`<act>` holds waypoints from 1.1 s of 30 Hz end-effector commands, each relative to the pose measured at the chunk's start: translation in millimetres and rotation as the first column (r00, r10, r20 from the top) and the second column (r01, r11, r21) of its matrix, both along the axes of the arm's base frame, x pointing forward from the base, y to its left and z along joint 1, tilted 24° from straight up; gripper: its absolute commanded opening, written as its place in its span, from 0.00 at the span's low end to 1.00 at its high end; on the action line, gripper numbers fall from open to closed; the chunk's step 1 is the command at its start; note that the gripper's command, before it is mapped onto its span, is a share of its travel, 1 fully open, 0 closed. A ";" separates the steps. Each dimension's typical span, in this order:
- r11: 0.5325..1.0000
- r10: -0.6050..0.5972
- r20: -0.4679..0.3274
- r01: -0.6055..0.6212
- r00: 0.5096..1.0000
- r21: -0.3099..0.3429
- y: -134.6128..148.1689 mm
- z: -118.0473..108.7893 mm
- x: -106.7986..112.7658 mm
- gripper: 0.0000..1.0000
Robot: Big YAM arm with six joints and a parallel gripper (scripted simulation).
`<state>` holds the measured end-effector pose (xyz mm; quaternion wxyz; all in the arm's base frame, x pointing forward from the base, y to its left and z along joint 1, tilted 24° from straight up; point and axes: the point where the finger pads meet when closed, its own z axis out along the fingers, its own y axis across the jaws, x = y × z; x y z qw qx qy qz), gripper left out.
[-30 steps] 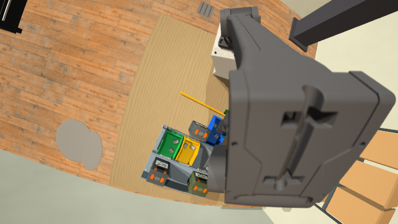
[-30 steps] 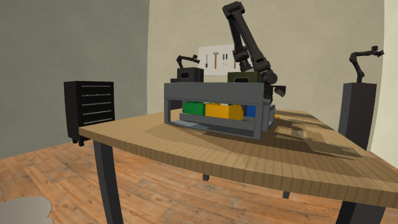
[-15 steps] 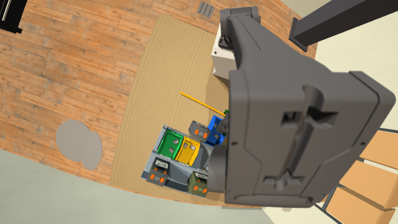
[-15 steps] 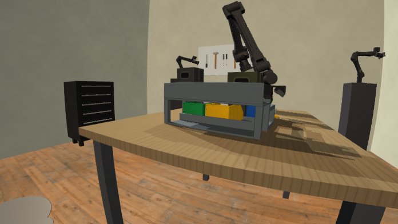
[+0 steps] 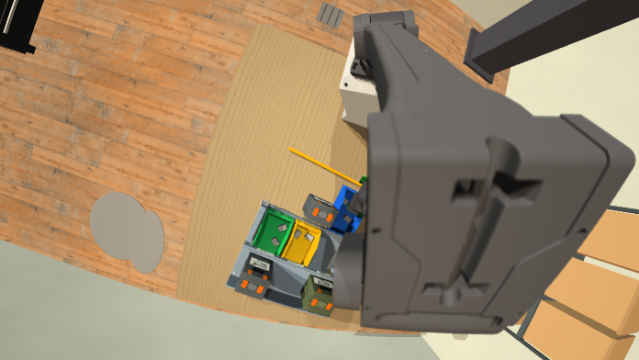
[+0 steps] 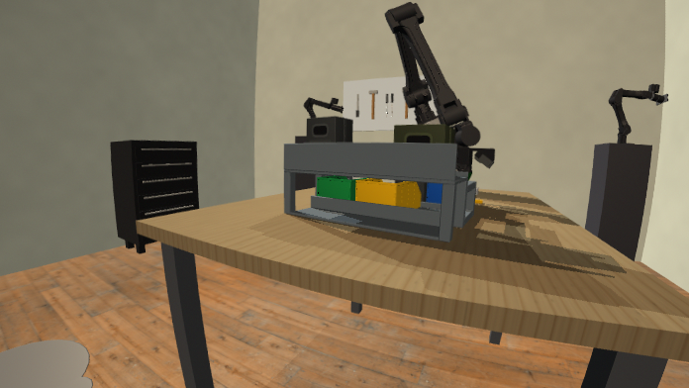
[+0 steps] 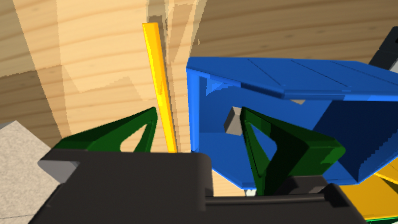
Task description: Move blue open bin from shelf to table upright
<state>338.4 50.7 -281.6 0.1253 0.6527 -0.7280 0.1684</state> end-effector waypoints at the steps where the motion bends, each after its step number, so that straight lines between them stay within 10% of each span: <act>1: 1.000 -0.005 0.009 0.005 1.000 0.002 -4.4 -4.7 8.3 0.90; 33: 1.000 0.006 0.013 -0.006 1.000 0.003 10.5 17.5 4.0 0.90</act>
